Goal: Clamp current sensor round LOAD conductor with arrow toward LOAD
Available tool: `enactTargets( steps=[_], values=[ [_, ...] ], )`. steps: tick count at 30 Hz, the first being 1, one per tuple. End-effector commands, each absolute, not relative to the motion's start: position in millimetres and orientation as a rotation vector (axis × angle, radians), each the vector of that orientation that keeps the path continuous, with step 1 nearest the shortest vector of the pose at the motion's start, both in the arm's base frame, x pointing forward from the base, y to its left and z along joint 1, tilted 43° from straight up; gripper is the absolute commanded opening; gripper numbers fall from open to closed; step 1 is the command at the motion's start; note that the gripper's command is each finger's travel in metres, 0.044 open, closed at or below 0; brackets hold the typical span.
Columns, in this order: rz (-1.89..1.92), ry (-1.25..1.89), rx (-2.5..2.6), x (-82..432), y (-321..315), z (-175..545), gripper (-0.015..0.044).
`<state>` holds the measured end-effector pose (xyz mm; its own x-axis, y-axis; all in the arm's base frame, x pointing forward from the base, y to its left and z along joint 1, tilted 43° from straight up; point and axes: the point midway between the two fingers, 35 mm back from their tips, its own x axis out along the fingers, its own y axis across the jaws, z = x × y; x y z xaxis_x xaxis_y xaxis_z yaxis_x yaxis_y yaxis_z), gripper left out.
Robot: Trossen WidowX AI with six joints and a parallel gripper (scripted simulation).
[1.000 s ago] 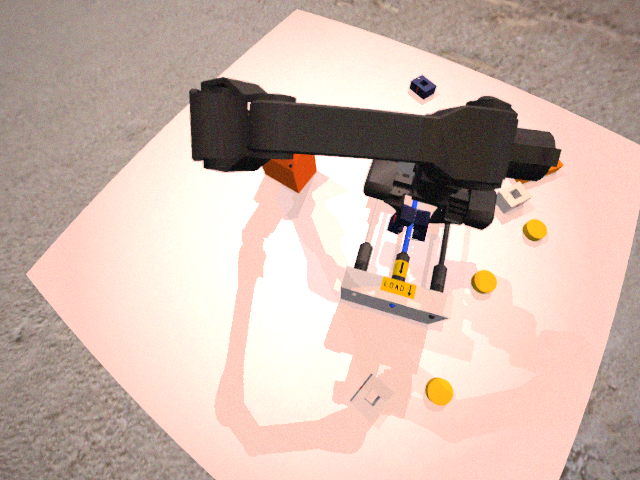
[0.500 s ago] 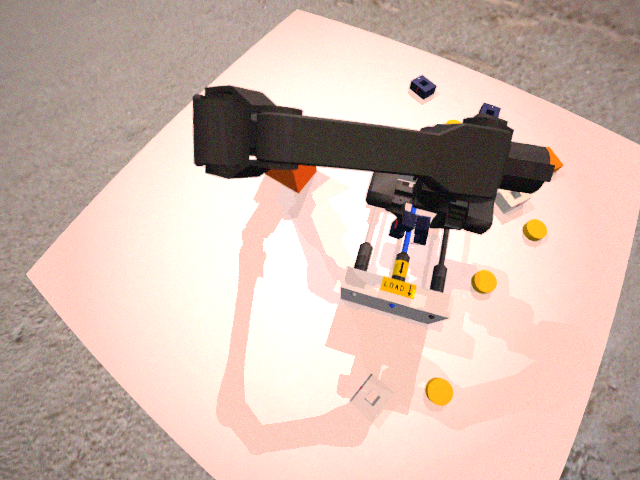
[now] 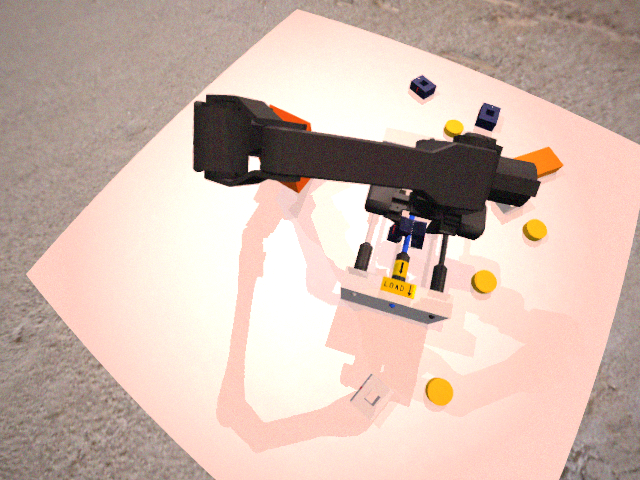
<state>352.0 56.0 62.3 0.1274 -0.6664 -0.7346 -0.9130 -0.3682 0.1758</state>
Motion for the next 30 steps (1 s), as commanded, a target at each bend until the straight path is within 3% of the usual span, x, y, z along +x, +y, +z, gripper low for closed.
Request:
enactTargets(
  steps=[1, 30],
  values=[
    [1.092, 1.532, -2.103, 352.7, 53.6, 59.4, 0.0000],
    [1.093, 1.538, -2.095, 352.5, 51.6, 57.6, 0.0000]
  ],
)
